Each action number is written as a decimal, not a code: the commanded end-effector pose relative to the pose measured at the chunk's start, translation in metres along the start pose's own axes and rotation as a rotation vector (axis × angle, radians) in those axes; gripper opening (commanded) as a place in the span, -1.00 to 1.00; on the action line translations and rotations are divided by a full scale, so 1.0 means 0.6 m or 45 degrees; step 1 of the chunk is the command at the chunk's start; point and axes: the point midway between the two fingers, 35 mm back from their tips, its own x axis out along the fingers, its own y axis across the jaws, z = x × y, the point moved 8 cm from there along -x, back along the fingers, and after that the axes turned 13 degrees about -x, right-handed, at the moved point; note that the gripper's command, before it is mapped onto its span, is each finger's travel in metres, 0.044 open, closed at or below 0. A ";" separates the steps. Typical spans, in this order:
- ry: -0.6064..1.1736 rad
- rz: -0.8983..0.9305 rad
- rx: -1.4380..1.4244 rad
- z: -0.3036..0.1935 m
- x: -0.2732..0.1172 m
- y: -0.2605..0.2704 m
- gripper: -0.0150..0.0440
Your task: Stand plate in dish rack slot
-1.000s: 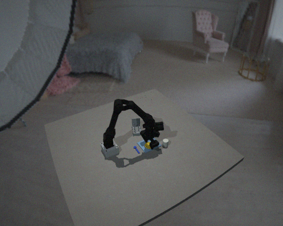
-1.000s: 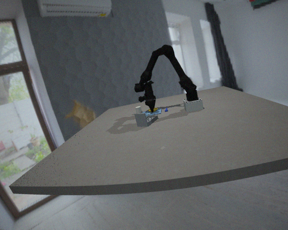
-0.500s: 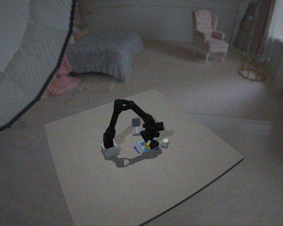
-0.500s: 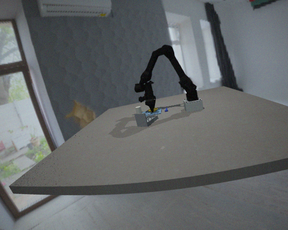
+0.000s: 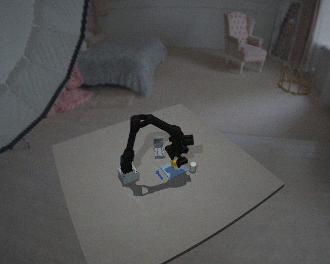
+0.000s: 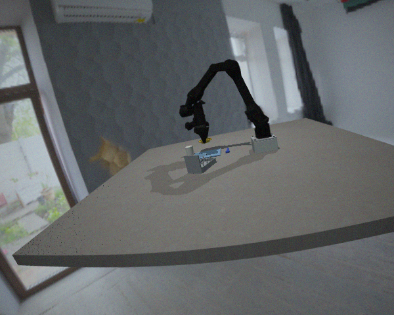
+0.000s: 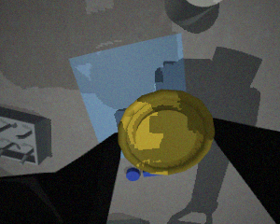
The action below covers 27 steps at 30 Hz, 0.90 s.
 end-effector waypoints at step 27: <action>-0.017 -0.014 0.029 0.005 -0.190 0.017 -0.49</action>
